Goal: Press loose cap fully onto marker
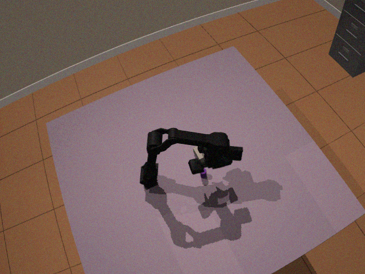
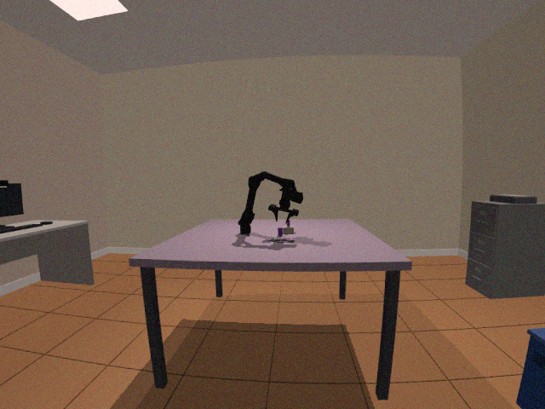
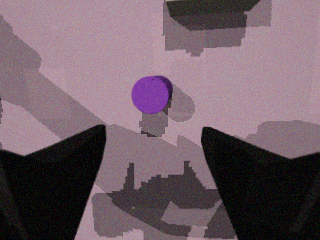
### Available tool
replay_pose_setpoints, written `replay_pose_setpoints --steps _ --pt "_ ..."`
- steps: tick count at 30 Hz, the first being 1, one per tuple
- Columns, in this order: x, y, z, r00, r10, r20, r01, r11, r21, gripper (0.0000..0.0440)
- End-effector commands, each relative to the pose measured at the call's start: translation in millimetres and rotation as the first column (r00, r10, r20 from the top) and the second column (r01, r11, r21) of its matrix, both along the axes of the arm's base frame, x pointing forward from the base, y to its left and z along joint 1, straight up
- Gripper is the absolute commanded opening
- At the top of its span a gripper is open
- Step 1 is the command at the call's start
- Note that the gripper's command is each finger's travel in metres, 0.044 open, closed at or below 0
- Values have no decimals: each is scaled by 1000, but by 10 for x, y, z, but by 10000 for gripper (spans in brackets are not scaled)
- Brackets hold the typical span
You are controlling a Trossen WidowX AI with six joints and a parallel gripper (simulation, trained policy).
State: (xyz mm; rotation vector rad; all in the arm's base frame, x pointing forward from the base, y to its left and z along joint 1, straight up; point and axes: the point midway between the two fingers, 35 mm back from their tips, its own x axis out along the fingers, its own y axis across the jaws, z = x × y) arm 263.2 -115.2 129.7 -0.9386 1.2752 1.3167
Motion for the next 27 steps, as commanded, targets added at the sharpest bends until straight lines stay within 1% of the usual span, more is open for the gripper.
replay_pose_setpoints --steps 1,24,27 --pt "-24 46 -118 999 42 -23 -42 999 0 283" --pt "-101 210 -689 969 245 -41 -245 969 13 241" --pt "-114 221 -722 962 272 -38 -272 962 8 224"
